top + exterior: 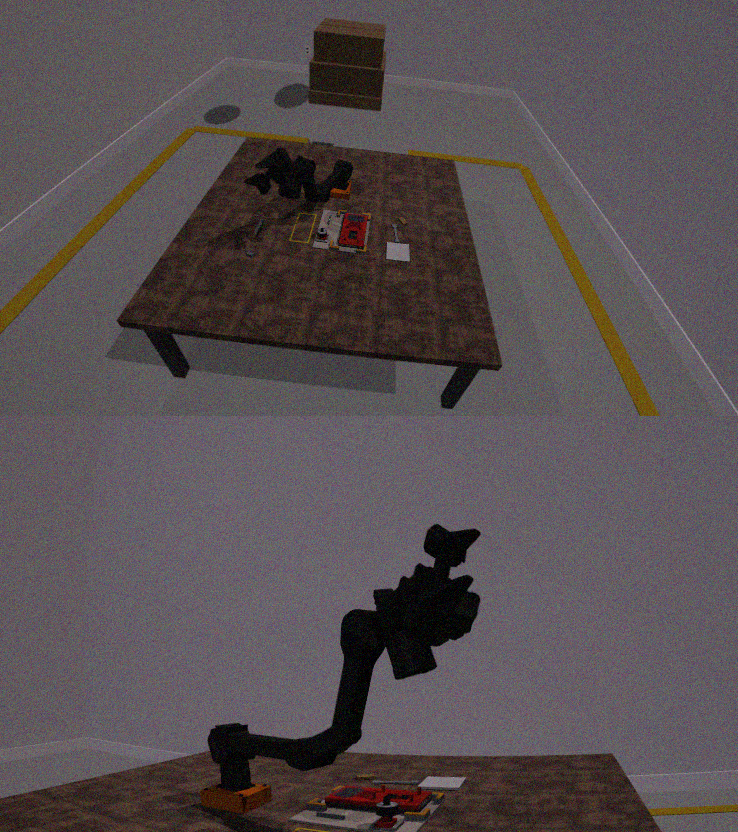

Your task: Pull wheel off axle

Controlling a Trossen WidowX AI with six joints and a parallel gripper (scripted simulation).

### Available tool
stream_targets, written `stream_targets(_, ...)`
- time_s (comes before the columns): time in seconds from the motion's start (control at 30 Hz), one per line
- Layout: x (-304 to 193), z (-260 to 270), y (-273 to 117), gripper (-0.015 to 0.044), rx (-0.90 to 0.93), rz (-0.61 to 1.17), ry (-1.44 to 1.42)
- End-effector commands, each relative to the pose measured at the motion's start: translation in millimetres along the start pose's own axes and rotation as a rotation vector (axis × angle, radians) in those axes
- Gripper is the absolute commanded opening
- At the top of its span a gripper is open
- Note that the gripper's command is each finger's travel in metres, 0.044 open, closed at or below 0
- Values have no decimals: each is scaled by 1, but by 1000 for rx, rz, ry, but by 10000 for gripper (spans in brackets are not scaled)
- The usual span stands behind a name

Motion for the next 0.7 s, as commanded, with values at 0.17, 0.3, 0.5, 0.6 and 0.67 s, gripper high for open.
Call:
stream_targets(0.17, -31, -15, -2, 300, -46, 65, -30)
stream_targets(0.3, -61, -25, -4, 300, -84, 131, -51)
stream_targets(0.5, -99, -39, -11, 300, -169, 205, 0)
stream_targets(0.6, -125, -46, -15, 300, -207, 264, -9)
stream_targets(0.67, -138, -52, -19, 300, -233, 296, -8)
Point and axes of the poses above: the point midway between the two fingers, 35 mm back from their tips, its own y axis out along the fingers, its own z axis across the jaws, x = y × z, the point moved 6 cm from there along -y, back along the fingers, and after that the axes turned 1 degree about y, right-handed, at the moved point
